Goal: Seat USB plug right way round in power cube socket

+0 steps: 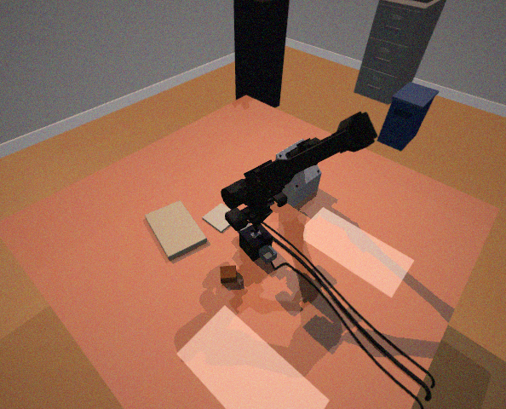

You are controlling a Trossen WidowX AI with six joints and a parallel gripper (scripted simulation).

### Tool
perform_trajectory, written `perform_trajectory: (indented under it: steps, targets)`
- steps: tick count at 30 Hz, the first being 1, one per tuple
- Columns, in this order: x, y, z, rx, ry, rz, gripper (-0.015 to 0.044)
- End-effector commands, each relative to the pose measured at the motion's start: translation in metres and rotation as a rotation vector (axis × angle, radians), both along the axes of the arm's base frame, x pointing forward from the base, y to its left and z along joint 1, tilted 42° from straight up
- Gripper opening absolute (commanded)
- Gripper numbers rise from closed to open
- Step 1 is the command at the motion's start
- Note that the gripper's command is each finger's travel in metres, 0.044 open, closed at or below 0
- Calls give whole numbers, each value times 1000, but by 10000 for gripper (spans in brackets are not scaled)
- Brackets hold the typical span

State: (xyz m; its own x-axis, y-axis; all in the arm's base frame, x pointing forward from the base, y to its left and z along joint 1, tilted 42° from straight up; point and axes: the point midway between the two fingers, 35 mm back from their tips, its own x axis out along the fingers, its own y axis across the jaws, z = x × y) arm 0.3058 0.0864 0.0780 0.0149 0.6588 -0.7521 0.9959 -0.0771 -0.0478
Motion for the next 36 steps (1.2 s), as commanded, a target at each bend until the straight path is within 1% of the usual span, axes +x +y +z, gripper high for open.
perform_trajectory:
  steps: [1,36]
  targets:
    - [0,0,-2,-2,4,-2,0]
    - [0,3,-5,-1,4,-2,0]
